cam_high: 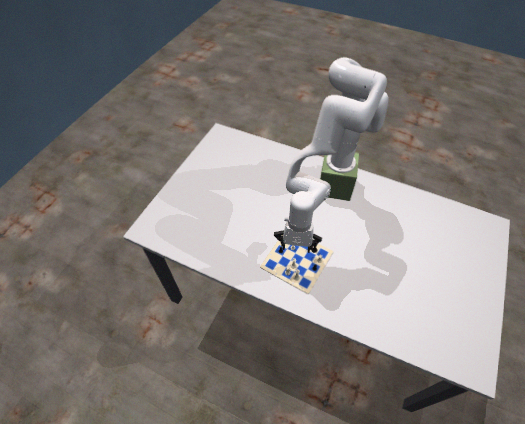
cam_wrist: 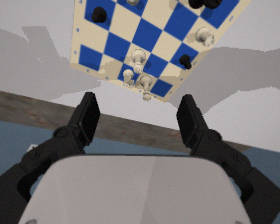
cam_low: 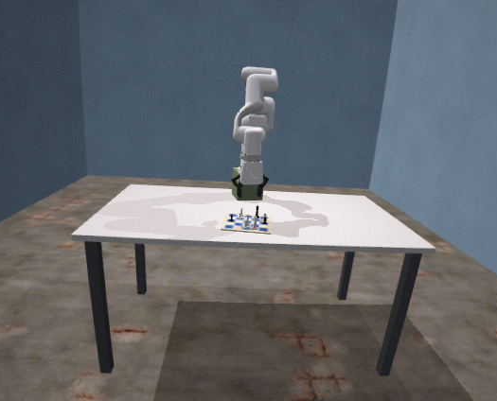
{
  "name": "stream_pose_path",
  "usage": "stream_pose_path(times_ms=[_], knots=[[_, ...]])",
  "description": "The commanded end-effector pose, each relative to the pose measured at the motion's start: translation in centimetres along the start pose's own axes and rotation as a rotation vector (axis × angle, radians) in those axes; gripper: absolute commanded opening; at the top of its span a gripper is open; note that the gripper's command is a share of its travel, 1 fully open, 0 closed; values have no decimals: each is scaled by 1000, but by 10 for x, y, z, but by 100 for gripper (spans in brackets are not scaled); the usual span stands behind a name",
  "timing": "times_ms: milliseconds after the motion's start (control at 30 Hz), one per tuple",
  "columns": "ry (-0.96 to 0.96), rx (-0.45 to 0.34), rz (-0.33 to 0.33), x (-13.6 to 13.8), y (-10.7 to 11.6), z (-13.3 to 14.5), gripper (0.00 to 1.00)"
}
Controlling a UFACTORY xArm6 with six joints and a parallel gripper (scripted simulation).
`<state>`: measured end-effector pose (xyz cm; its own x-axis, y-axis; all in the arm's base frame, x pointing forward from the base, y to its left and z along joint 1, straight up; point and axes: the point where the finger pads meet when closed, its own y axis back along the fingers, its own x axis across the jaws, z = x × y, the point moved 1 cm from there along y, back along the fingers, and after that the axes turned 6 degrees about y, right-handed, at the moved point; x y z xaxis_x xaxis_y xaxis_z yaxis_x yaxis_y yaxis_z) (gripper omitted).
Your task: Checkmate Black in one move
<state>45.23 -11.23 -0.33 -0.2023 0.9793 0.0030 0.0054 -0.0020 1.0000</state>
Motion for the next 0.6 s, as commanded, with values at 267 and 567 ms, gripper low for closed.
stream_pose_path(times_ms=[267, 567], knots=[[0, -7, -3, -1, -8, 3, 42], [0, -7, -3, -1, -8, 3, 42]])
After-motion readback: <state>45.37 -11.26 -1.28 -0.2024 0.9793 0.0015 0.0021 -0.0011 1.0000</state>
